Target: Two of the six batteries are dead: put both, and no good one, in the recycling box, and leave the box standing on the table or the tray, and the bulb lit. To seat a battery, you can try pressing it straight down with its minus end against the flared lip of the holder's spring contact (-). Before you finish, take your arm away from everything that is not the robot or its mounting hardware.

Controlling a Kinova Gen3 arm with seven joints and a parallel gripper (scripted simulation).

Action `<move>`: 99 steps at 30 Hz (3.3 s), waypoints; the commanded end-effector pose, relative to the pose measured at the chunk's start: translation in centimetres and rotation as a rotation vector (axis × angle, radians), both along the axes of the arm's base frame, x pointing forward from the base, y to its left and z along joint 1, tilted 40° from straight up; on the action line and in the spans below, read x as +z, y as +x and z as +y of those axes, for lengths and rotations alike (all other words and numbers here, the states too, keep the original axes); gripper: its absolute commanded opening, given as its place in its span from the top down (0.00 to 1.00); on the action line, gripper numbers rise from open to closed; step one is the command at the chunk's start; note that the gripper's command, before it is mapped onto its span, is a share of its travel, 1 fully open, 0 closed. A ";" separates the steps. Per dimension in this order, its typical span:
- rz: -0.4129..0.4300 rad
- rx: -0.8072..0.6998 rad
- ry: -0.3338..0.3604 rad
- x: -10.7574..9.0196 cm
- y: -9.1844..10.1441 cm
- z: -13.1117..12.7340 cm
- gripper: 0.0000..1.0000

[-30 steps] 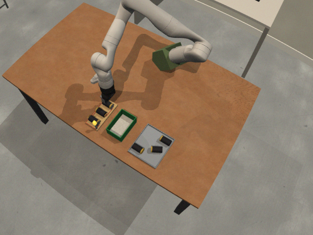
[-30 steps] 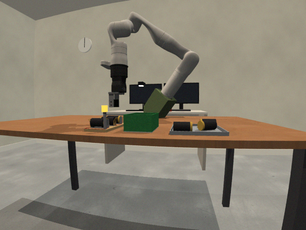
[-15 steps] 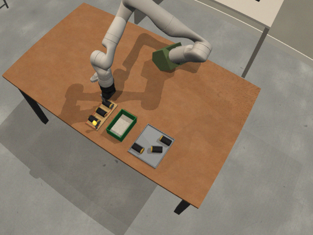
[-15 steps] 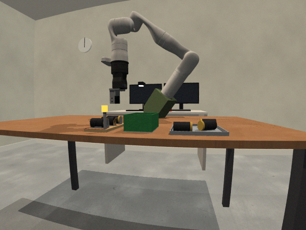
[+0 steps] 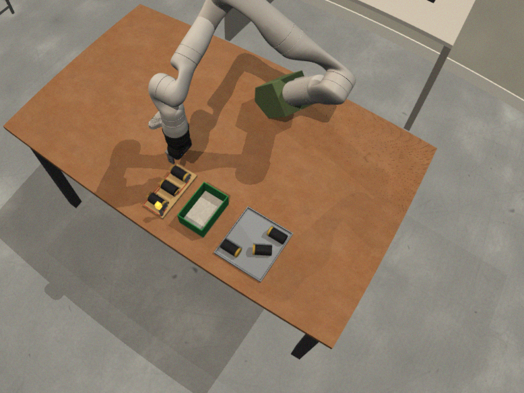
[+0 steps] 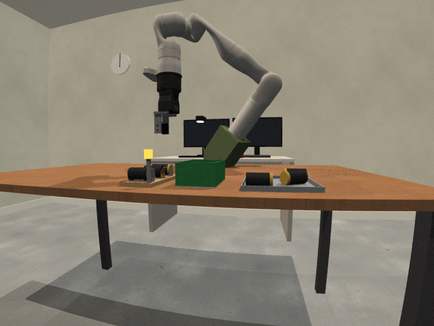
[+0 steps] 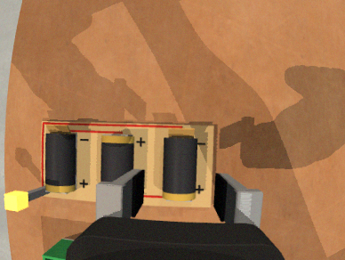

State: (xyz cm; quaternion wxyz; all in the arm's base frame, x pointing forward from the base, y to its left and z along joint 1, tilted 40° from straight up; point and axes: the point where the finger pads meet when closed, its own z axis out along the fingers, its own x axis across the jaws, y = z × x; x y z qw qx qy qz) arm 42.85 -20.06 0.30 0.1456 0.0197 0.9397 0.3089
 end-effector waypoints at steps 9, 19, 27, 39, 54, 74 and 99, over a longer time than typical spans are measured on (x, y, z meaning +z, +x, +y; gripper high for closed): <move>-0.001 -0.002 -0.002 0.8 -0.1 0.9 0.10; -0.001 -0.002 -0.002 3.1 -0.3 4.1 0.10; -0.001 -0.002 -0.002 7.5 -0.7 10.1 0.10; -0.001 -0.002 -0.002 14.4 -1.3 19.7 0.10; -0.001 -0.002 -0.002 21.3 -1.9 29.2 0.10; -0.001 -0.002 -0.002 23.5 -2.1 32.3 0.10; -0.010 0.010 -0.006 23.4 -2.1 32.4 0.10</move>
